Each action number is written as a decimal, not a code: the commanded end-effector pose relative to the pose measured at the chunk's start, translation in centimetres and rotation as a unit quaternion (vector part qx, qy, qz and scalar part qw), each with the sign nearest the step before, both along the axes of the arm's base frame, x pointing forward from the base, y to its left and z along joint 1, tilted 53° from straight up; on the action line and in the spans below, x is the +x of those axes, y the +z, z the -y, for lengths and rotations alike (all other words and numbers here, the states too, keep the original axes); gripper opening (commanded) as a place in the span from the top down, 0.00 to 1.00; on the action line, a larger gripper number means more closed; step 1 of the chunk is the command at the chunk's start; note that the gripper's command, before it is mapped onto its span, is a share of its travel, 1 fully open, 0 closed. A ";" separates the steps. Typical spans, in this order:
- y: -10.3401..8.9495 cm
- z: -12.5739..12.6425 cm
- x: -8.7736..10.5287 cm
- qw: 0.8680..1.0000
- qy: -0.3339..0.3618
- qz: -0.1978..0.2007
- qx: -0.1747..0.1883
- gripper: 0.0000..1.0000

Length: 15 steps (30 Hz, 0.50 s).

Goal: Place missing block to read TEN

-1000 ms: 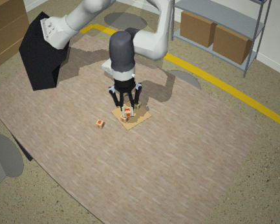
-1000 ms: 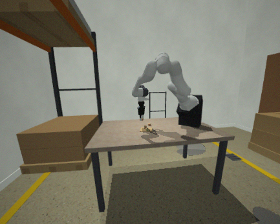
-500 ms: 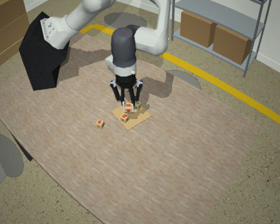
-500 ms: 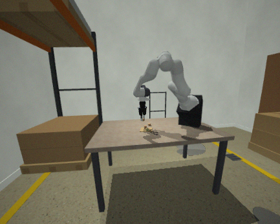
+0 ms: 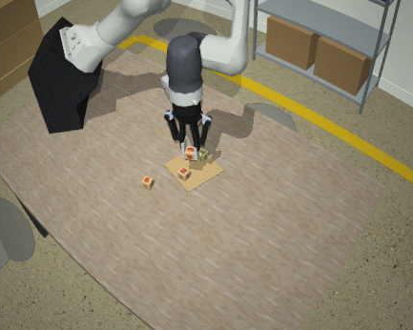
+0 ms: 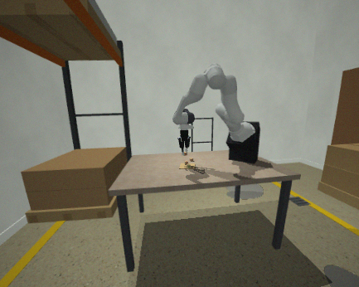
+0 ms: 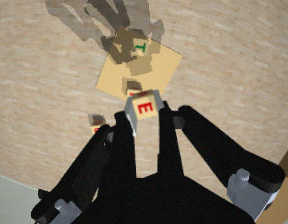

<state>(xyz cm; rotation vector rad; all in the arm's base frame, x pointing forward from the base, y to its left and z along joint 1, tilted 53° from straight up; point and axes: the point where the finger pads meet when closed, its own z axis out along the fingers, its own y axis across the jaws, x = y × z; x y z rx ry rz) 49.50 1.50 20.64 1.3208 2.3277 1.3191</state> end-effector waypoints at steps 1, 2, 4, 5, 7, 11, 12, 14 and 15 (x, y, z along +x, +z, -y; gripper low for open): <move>0.0 -0.1 -0.3 0.998 -0.045 -0.043 0.031 0.84; 0.0 -0.2 -0.4 0.997 -0.049 -0.047 0.035 0.84; 0.0 -0.2 -0.4 0.997 -0.049 -0.047 0.035 0.84; 0.1 -0.5 -0.7 0.996 -0.059 -0.058 0.043 0.84; 0.2 -0.7 -0.9 0.994 -0.067 -0.065 0.050 0.84; 0.3 -1.1 -1.4 0.991 -0.082 -0.080 0.062 0.84; 0.3 -1.2 -1.5 0.991 -0.086 -0.084 0.065 0.84; 0.3 -1.4 -1.7 0.989 -0.093 -0.091 0.071 0.84; 0.4 -1.5 -1.8 0.988 -0.097 -0.095 0.074 0.84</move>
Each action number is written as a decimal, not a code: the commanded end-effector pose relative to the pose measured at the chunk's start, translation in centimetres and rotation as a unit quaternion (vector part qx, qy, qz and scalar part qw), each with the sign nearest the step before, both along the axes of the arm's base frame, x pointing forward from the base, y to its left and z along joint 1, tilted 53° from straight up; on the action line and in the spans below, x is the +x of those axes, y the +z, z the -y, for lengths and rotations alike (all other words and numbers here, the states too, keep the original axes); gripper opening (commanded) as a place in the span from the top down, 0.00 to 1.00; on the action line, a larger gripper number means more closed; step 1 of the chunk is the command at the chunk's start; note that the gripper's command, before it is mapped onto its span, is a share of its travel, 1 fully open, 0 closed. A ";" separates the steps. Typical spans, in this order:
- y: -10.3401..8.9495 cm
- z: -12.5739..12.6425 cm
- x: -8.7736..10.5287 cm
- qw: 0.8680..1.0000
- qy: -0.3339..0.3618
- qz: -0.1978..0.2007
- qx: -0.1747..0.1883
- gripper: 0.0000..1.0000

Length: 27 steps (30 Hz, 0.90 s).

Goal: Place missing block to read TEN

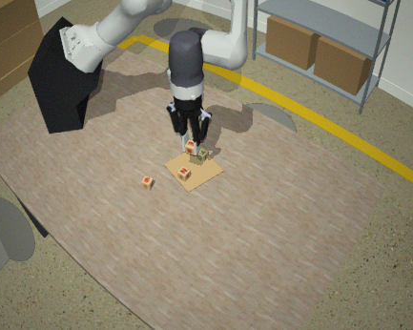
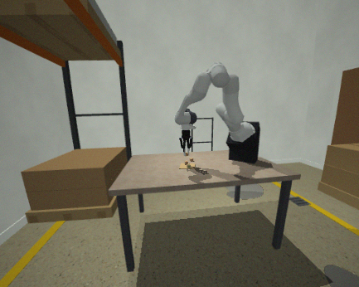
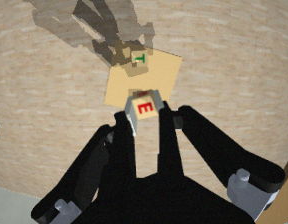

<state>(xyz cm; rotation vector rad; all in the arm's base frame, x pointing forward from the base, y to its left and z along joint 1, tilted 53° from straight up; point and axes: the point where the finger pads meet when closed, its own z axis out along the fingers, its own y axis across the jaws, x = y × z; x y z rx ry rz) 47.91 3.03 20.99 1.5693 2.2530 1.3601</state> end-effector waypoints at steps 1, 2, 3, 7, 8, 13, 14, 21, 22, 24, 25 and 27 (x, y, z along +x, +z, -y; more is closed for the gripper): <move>0.0 -0.1 -0.3 0.998 -0.045 -0.042 0.033 0.84; 0.1 -0.2 -0.4 0.997 -0.049 -0.045 0.036 0.84; 0.1 -0.3 -0.5 0.997 -0.053 -0.049 0.039 0.84; 0.2 -0.5 -0.8 0.995 -0.062 -0.058 0.046 0.84; 0.2 -0.6 -0.9 0.995 -0.066 -0.061 0.049 0.84; 0.2 -0.7 -0.9 0.994 -0.068 -0.063 0.051 0.84; 0.2 -0.7 -0.9 0.994 -0.068 -0.063 0.051 0.84; 0.2 -0.7 -0.9 0.994 -0.068 -0.063 0.051 0.84; 0.2 -0.7 -0.9 0.994 -0.068 -0.063 0.051 0.84; 0.2 -0.7 -0.9 0.994 -0.068 -0.063 0.051 0.84; 0.2 -0.7 -0.9 0.994 -0.068 -0.063 0.051 0.84; 0.1 -0.8 -0.8 0.994 -0.068 -0.064 0.051 0.84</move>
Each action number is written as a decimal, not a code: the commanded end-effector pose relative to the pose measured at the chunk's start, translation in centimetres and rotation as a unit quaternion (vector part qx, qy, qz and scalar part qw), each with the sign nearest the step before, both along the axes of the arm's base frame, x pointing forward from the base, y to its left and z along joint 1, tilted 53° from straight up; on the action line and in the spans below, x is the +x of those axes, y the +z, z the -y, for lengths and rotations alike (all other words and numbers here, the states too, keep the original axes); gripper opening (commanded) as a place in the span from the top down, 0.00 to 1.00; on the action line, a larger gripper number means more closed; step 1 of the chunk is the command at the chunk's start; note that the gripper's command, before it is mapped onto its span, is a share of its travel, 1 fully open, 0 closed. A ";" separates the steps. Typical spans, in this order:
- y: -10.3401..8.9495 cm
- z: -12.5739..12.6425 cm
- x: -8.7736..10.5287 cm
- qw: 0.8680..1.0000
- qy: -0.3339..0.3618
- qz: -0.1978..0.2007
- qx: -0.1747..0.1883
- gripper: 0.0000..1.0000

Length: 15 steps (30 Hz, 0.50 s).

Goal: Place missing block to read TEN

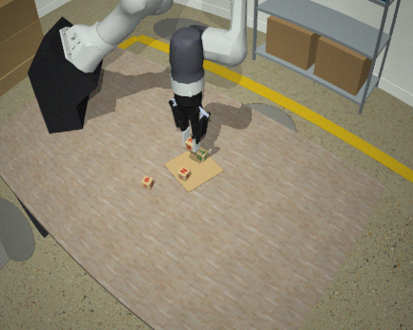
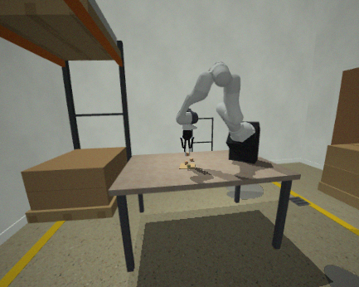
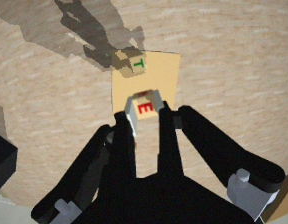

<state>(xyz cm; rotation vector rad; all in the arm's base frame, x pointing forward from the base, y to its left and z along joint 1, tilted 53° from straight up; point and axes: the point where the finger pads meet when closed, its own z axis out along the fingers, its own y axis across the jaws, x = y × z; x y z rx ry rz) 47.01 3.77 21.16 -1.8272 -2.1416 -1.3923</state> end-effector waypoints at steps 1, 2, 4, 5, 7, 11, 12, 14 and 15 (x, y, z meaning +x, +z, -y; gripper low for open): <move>-0.2 -0.2 0.2 1.000 -0.007 -0.006 0.005 0.84; -0.3 -0.3 0.3 1.000 -0.007 -0.006 0.005 0.84; -0.6 -0.6 0.5 1.000 -0.007 -0.006 0.005 0.84; -0.8 -0.8 0.7 1.000 -0.007 -0.006 0.005 0.84; -1.3 -1.3 1.1 1.000 -0.007 -0.006 0.005 0.84; -2.4 -2.4 2.0 1.000 -0.007 -0.006 0.005 0.84; -2.4 -2.4 2.0 1.000 -0.007 -0.006 0.005 0.84; -2.7 -2.7 2.3 1.000 -0.007 -0.006 0.005 0.84; -3.0 -3.0 2.5 1.000 -0.007 -0.006 0.005 0.84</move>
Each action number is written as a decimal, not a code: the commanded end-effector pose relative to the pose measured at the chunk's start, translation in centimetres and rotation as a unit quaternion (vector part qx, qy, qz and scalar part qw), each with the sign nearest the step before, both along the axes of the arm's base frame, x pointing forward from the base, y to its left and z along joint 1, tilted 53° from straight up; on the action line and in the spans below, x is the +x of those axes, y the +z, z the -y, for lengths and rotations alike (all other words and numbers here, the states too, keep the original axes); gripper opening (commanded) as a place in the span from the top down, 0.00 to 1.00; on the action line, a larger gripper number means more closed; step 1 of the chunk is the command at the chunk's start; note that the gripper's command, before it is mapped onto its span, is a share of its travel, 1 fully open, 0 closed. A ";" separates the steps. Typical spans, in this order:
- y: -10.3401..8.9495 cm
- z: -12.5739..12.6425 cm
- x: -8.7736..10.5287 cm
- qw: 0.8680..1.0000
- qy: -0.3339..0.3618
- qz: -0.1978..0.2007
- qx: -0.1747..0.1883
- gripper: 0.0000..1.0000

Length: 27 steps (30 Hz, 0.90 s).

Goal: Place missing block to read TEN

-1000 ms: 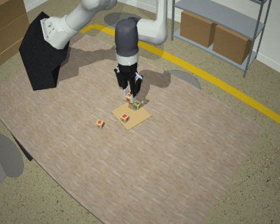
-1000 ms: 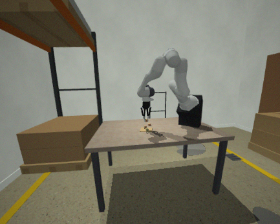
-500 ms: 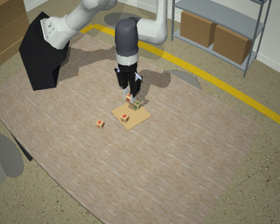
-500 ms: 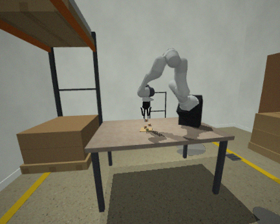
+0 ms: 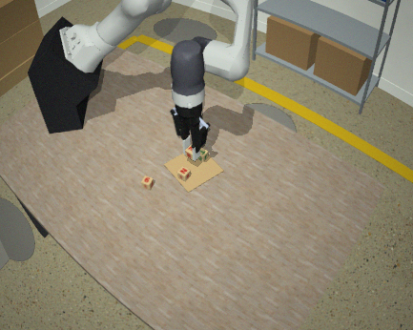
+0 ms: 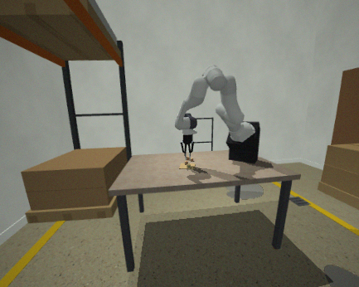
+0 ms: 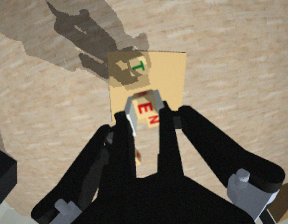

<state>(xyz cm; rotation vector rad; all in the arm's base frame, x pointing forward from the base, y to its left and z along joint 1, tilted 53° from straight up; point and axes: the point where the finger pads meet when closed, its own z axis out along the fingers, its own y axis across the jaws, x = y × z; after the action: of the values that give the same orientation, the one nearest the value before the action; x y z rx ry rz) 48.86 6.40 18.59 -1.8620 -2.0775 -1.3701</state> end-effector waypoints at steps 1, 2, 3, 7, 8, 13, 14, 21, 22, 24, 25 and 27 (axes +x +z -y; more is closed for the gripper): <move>-0.7 -0.6 0.9 1.000 0.006 0.014 -0.009 0.84; -1.0 -0.9 1.2 1.000 0.006 0.014 -0.009 0.84; -1.2 -1.2 1.4 1.000 0.006 0.014 -0.009 0.84; -2.2 -2.2 2.2 1.000 0.006 0.014 -0.009 0.84; -2.4 -2.4 2.4 1.000 0.006 0.014 -0.009 0.84; -3.0 -3.0 2.9 1.000 0.006 0.014 -0.009 0.84; -3.0 -3.0 2.9 1.000 0.006 0.014 -0.009 0.84; -3.1 -3.1 3.0 1.000 0.006 0.014 -0.009 0.84; -3.1 -3.1 3.0 1.000 0.006 0.014 -0.009 0.84; -3.1 -3.1 3.0 1.000 0.006 0.014 -0.009 0.84; -3.1 -3.1 3.0 1.000 0.006 0.014 -0.009 0.84; -3.1 -3.1 3.0 1.000 0.006 0.014 -0.009 0.84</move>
<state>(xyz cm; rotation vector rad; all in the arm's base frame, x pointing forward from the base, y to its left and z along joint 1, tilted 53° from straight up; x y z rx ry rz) 51.80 9.29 15.44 -1.8637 -2.0962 -1.3820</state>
